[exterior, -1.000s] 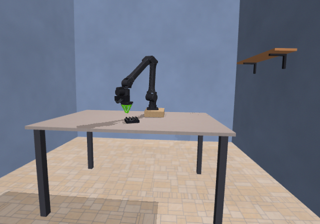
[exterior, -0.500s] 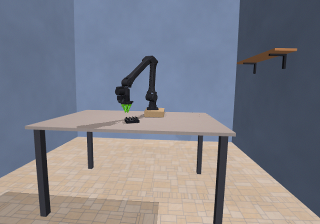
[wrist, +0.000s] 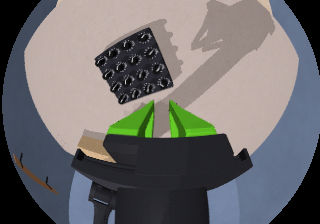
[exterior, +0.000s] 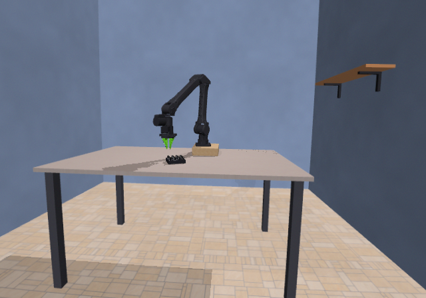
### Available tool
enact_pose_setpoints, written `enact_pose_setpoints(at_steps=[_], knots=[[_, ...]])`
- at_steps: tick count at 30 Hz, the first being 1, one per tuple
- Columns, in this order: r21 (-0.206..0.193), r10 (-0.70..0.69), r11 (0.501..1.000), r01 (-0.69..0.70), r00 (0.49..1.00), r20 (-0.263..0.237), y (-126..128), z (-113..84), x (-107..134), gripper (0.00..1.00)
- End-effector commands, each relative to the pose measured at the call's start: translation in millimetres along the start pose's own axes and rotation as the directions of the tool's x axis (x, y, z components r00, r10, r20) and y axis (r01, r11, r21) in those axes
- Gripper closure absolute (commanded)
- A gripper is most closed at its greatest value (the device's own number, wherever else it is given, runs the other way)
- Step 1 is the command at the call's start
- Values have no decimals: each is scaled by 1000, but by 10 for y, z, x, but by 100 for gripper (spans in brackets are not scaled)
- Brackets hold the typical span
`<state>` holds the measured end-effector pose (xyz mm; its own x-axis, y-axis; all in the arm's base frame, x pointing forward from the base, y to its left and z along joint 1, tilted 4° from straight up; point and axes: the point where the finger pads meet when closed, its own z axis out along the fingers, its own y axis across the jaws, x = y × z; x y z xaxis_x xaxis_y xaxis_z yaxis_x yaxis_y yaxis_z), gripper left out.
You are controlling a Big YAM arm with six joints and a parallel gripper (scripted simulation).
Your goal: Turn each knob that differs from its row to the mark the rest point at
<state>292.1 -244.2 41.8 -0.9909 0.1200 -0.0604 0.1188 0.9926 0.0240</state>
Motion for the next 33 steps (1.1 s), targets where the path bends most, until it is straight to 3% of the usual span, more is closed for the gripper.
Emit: enact_pose_setpoints(at_steps=[1,10,33], knots=[[49,-96,994,93,993,68,-188,-329,-228,81],[63,-313,949,309,948,56,-191,-359,-226,81],[65,-322,946,318,945,56,-187,-359,-236,81]])
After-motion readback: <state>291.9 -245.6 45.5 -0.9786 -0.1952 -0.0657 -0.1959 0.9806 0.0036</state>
